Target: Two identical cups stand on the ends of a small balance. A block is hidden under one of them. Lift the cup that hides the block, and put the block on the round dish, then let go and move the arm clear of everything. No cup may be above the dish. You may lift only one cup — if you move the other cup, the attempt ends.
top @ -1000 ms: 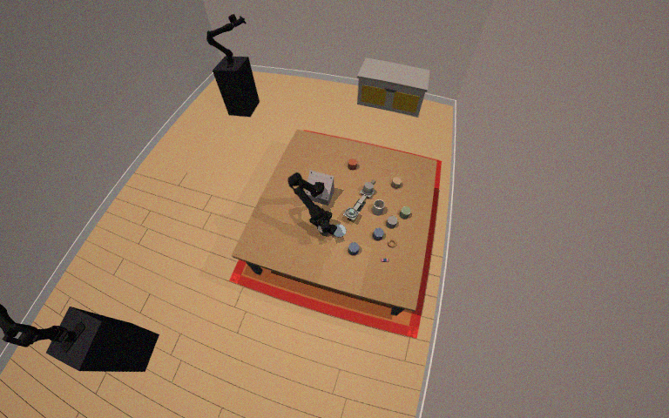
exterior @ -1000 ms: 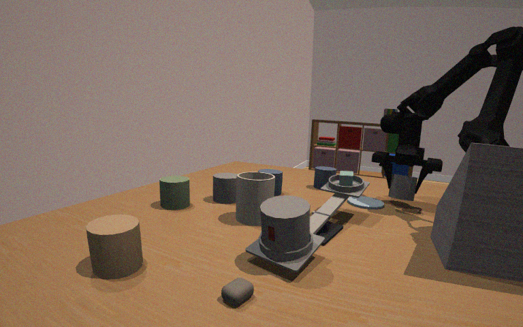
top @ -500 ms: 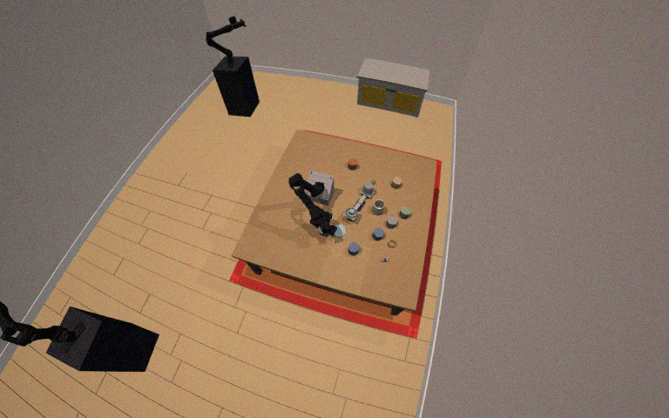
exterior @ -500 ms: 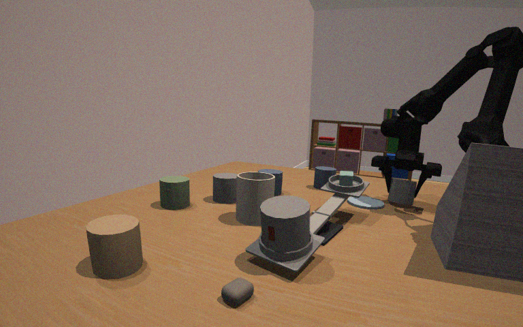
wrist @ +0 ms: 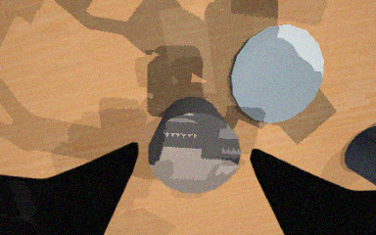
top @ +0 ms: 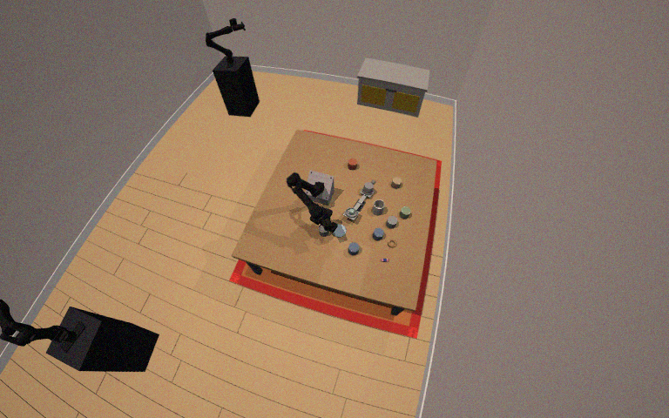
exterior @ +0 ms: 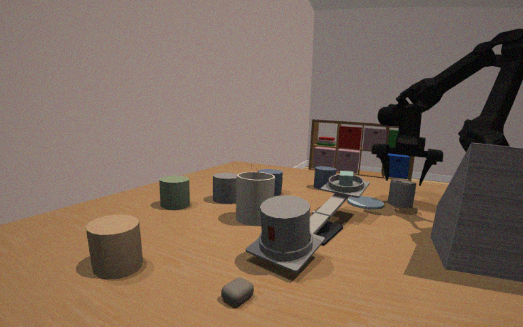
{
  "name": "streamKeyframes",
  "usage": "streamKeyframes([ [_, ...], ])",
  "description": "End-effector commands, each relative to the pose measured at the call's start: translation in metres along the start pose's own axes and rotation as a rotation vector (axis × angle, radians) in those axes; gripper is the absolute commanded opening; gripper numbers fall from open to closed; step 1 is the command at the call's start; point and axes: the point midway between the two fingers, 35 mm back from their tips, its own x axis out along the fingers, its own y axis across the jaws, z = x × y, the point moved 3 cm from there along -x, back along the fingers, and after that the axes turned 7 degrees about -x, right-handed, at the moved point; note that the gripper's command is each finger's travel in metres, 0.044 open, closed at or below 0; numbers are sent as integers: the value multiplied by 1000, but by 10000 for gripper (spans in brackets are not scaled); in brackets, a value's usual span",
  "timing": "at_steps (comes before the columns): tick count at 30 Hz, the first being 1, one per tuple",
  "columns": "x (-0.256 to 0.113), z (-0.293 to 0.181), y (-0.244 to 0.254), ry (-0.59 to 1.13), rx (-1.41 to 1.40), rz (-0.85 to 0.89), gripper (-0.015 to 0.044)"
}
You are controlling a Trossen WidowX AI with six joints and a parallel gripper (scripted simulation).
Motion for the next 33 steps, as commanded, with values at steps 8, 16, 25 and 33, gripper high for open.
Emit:
streamKeyframes([
  [8,-25,-9,-6,35,91,-62,309],
  [16,-28,-5,-19,16,265,-84,260],
  [25,-28,11,-37,-34,570,-70,260],
  [33,-29,25,-53,-67,842,-49,260],
])
